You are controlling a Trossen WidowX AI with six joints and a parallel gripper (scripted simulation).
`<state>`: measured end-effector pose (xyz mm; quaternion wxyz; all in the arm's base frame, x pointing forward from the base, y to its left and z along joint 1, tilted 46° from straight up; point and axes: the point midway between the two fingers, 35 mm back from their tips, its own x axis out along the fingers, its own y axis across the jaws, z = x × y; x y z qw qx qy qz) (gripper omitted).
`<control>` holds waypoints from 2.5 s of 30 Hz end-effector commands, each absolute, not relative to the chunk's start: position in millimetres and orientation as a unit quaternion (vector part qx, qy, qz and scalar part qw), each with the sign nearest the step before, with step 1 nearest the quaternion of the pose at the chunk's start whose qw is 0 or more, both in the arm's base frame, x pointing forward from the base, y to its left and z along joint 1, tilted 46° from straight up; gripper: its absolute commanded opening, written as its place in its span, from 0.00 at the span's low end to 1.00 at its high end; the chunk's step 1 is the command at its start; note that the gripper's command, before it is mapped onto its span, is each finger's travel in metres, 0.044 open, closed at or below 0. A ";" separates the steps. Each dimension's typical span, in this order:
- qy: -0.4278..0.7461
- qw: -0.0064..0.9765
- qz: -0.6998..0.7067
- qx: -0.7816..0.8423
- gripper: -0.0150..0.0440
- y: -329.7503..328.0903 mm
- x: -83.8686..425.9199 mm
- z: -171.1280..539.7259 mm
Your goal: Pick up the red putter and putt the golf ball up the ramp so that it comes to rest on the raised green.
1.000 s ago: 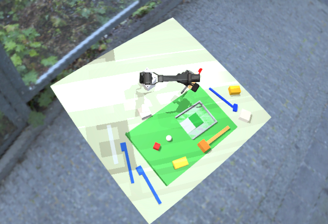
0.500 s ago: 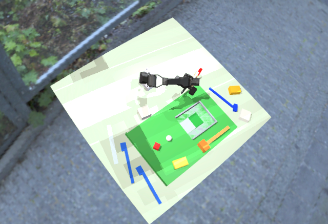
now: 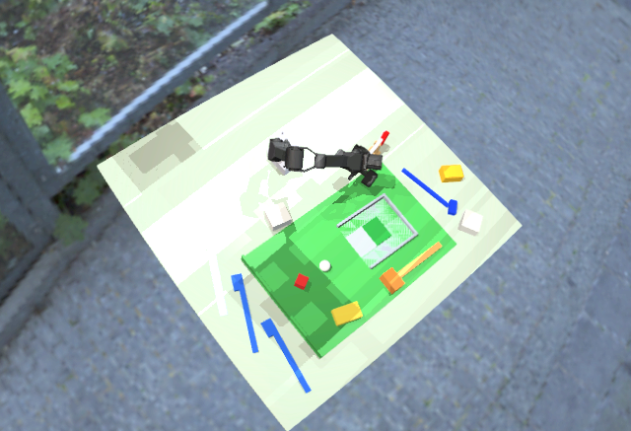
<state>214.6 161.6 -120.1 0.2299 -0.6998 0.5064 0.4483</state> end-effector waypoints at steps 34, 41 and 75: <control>0.507 0.230 0.448 -0.700 0.29 147.3 218.6 -133.7; 0.507 0.230 0.448 -0.700 0.25 156.0 217.9 -126.8; 0.597 0.433 0.255 -0.625 0.25 153.8 261.6 29.6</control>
